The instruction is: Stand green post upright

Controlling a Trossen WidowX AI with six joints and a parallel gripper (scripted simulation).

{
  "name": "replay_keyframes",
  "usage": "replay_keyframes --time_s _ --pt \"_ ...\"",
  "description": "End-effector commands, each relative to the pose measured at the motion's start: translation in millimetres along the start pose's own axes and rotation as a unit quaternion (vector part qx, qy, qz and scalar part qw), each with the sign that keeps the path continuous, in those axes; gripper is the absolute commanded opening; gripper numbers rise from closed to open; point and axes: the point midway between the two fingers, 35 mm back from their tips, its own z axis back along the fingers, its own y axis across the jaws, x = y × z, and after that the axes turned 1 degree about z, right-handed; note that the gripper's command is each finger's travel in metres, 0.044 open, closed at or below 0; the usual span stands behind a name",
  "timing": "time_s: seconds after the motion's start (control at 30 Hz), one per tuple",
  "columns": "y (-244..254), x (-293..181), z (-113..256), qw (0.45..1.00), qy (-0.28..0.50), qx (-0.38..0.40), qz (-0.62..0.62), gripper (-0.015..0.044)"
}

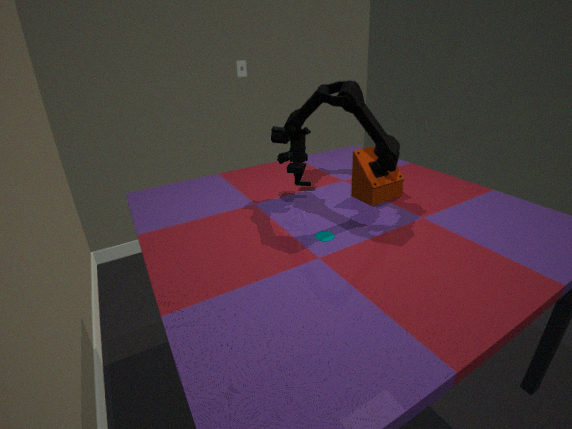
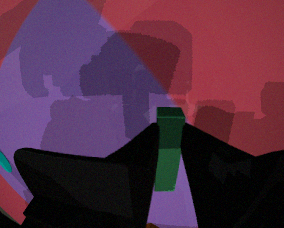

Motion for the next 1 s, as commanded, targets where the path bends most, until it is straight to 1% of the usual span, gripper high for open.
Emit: replay_keyframes --time_s 0.0,0.97 --pt "0.5 2.0 10.2 1.0 -0.003 -0.005 0.004 0.0023" --pt "0.6 -1.9 56.6 1.0 0.006 -0.008 0.0 0.0023"
